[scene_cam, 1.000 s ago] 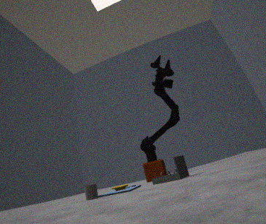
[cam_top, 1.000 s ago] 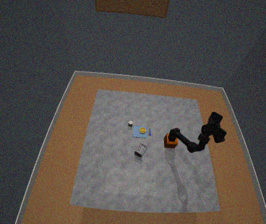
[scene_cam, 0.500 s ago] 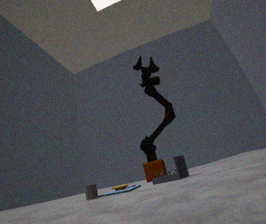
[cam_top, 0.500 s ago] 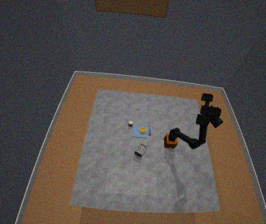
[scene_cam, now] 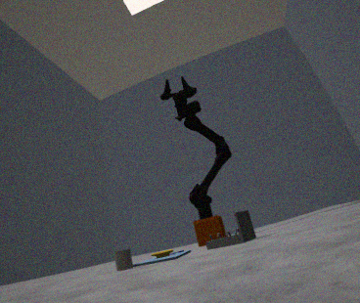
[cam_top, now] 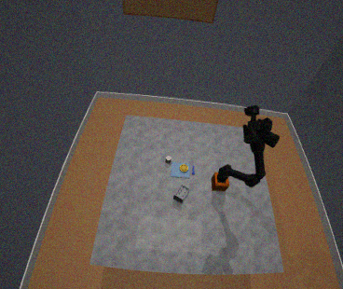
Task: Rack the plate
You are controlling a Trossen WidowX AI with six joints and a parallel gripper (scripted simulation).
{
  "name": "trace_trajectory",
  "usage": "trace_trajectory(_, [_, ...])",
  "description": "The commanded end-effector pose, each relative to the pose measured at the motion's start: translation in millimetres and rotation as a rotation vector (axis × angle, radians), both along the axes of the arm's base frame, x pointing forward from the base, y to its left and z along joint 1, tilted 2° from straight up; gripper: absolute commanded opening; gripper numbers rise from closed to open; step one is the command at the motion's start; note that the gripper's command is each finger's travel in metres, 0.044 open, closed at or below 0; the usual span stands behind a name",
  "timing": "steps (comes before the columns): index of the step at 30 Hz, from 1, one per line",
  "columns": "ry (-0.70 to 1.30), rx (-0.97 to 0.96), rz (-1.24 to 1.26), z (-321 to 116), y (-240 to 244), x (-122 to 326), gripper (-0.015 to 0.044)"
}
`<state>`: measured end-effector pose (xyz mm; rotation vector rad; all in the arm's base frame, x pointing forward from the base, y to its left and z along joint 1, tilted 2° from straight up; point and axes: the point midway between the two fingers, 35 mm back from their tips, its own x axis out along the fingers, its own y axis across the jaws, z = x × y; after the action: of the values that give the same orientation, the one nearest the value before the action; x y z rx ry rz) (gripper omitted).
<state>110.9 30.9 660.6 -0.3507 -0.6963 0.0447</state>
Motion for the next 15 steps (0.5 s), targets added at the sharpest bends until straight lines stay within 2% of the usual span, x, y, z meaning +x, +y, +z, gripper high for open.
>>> trace_trajectory(1, [0.043, 0.107, -0.007, -9, -37, 23, 0.04])
trace_trajectory(15, [0.16, 0.272, -0.091, -45, -106, 73, 0.04])
